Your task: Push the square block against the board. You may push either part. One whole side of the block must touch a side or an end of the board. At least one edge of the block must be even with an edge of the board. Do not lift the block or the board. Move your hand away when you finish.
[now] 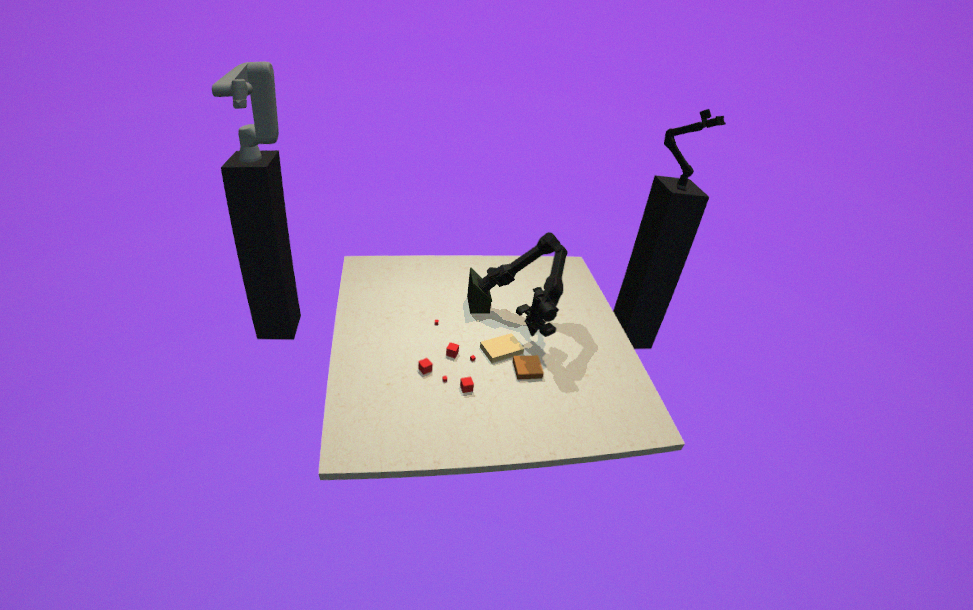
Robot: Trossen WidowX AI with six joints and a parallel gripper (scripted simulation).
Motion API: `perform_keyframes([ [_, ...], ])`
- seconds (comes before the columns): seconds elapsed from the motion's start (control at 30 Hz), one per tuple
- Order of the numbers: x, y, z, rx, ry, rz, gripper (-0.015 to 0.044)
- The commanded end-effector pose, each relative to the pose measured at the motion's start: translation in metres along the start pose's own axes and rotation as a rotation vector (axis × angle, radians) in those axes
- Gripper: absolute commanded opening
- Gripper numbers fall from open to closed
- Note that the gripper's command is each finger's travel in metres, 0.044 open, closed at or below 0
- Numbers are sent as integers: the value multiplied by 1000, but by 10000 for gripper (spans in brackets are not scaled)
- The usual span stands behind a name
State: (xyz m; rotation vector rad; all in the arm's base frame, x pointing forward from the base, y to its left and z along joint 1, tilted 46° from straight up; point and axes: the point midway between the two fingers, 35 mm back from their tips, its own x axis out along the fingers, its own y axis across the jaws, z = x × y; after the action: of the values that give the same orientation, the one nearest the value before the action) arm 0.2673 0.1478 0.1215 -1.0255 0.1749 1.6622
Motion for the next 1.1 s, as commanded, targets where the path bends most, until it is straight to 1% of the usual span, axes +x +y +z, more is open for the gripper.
perform_keyframes([
  [0.0, -1, 0, -11, 118, 6, 1, 0],
  [1.07, -2, 17, -93, 1224, 45, -8, 0],
])
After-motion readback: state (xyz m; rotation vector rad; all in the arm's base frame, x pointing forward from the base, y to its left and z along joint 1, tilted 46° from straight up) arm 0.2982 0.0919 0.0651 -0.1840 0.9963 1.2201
